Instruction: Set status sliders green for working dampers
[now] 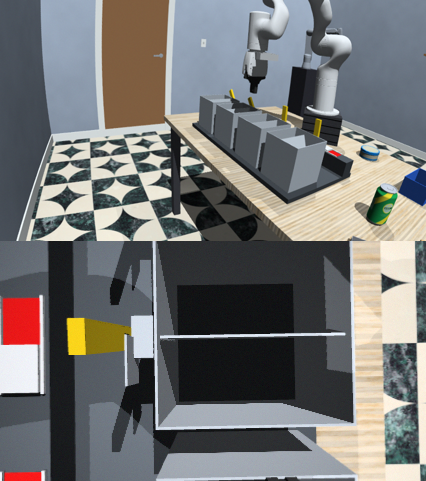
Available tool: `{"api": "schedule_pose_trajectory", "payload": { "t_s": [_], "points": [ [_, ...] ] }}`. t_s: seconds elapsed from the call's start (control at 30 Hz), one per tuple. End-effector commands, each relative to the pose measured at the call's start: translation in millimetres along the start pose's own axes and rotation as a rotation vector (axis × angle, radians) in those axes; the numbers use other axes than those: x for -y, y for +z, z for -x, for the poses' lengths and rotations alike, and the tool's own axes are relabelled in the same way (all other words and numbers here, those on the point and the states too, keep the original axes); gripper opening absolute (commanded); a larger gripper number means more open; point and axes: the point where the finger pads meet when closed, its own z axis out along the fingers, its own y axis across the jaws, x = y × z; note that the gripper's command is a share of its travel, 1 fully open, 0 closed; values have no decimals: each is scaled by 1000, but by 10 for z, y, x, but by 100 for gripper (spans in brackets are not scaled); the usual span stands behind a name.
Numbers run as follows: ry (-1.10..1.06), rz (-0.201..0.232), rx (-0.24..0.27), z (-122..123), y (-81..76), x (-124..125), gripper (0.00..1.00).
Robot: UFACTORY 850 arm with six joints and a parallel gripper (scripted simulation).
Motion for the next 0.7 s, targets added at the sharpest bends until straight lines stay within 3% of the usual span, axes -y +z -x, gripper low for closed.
{"api": "schedule_pose_trajectory", "payload": {
  "t_s": [0.0, 0.03, 0.1, 0.13, 0.6, 0.67],
  "points": [
    [0, 1, 0, 0, -2, 296, 0],
    [0, 1, 0, 0, 0, 435, 0],
    [0, 1, 0, 0, 0, 435, 0],
    [0, 1, 0, 0, 2, 630, 0],
    [0, 1, -1, 2, 9, 1770, 0],
    [0, 1, -1, 2, 9, 1770, 0]
  ]
}}
